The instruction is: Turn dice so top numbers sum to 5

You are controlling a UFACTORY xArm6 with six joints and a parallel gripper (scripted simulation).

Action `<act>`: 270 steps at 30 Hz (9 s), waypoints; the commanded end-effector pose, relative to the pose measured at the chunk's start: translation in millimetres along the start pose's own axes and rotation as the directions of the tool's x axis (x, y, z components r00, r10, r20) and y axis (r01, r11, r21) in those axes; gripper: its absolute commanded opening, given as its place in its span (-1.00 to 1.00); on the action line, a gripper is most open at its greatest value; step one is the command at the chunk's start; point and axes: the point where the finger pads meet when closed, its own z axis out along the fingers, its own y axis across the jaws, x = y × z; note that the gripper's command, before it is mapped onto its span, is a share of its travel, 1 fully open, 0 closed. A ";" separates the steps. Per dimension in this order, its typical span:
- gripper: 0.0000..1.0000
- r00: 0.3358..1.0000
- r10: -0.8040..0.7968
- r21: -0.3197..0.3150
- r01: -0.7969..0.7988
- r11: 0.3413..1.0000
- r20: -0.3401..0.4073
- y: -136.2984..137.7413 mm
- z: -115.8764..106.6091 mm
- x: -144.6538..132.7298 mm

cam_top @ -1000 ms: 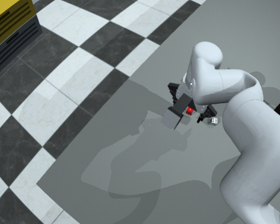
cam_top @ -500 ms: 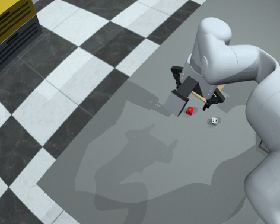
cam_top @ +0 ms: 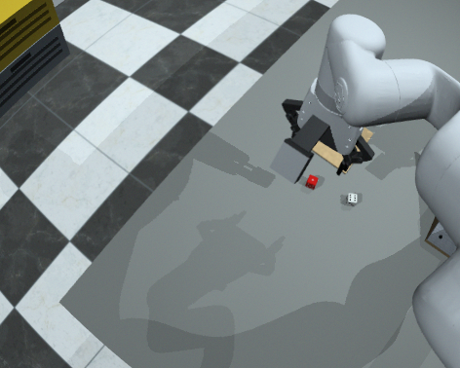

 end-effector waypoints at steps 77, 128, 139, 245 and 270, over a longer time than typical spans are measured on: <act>1.00 0.538 0.843 -0.001 -0.843 0.538 -0.004 2.2 27.4 -24.8; 1.00 -0.710 0.704 0.004 -0.704 -0.710 -0.002 1.6 50.1 -25.7; 1.00 -0.877 0.480 0.004 -0.480 -0.877 -0.002 1.3 54.7 -26.0; -0.28 -0.983 0.185 0.003 -0.185 -0.983 -0.002 1.2 106.7 -25.9; -0.28 -0.983 0.185 0.003 -0.185 -0.983 -0.002 1.2 111.7 -25.9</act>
